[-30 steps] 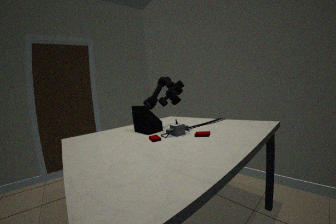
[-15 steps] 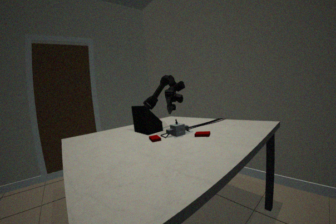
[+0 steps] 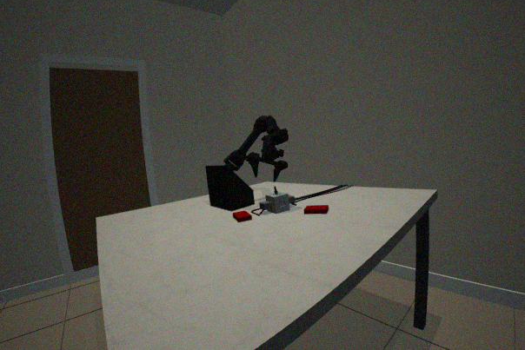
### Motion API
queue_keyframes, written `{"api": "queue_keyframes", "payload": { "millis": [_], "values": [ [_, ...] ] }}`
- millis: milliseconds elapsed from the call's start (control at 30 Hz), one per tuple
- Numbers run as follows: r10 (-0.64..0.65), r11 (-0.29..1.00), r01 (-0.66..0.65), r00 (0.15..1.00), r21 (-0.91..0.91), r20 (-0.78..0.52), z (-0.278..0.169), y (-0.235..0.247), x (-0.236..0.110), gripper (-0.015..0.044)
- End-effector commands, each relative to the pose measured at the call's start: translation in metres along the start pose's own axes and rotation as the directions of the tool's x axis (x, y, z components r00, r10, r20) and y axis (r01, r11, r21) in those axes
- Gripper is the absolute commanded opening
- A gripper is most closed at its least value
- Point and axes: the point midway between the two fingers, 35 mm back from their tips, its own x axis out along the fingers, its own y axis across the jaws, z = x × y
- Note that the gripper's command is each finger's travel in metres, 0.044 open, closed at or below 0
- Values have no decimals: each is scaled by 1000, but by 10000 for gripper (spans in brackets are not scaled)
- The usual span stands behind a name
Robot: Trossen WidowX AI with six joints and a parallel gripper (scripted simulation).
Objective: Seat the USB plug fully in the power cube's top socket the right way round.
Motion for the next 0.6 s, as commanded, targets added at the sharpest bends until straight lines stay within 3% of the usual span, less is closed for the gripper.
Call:
{"api": "queue_keyframes", "payload": {
  "millis": [0,300,567],
  "values": [
    [254,553,27,946,833,-200,-2,28,-1,440],
    [361,51,265,894,963,-265,-3,37,-2,440],
    [364,37,271,893,962,-266,-2,37,-2,440]
  ]
}}
